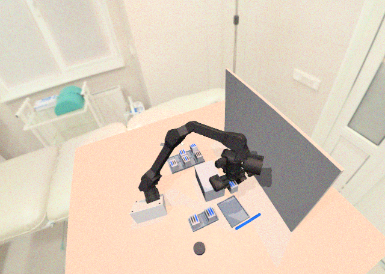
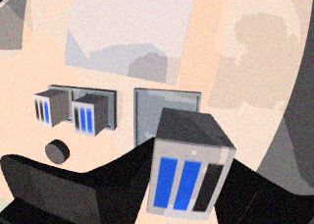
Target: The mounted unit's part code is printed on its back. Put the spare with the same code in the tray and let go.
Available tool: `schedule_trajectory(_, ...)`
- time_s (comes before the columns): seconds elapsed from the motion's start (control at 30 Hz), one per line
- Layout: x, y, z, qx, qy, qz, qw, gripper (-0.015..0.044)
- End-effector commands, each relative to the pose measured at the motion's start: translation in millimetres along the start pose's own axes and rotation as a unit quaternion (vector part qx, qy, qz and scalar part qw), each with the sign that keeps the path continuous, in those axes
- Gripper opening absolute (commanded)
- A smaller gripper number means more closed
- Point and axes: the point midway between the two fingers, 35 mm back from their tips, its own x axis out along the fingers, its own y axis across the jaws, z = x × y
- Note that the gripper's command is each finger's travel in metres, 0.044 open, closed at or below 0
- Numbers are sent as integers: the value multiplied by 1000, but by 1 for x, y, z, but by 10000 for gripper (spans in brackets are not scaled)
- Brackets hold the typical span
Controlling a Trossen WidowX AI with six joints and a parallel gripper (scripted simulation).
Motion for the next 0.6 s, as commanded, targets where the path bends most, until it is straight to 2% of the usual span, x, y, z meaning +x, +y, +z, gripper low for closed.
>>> schedule_trajectory(0.0,6,6,-25,-8,-3,1,1000,0)
schedule_trajectory(0.17,13,13,-50,-14,-9,0,1000,0)
schedule_trajectory(0.57,18,12,-51,-14,-9,0,1000,0)
